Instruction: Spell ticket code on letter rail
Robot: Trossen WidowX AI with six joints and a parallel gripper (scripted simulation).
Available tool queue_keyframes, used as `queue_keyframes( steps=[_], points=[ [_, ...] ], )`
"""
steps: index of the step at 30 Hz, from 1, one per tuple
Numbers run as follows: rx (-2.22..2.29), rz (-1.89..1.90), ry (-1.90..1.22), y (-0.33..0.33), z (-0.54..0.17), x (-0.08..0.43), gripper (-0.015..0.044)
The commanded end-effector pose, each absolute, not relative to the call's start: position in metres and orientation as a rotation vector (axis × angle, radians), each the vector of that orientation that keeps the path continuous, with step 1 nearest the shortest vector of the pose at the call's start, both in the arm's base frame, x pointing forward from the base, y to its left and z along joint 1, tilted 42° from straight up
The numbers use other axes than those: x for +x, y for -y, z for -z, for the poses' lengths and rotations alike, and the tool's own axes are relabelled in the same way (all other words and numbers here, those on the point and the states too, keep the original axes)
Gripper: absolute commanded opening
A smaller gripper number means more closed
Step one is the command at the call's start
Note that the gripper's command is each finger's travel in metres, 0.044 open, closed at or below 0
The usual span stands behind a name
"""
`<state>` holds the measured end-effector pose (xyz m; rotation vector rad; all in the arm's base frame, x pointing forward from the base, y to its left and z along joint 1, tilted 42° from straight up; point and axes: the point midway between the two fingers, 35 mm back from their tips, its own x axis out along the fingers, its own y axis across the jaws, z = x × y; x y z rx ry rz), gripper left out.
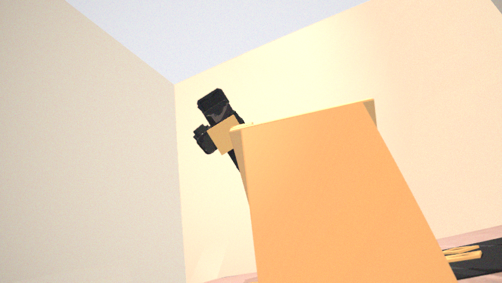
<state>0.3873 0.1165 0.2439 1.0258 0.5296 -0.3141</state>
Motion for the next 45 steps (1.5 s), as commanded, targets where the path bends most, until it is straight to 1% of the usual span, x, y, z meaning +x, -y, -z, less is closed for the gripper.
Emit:
queue_keyframes(
  steps=[1,10,21,33,45],
  points=[
    [0.97,0.27,-0.563,-0.138,-0.233,0.384,0.0],
    [0.845,0.176,-0.622,-0.182,-0.212,0.37,0.0],
    [0.549,0.145,-0.706,-0.22,-0.151,0.348,0.0],
    [0.179,0.083,-0.763,-0.252,-0.085,0.308,0.0],
    [-0.196,0.003,-0.77,-0.267,-0.028,0.262,0.0]
  ],
)
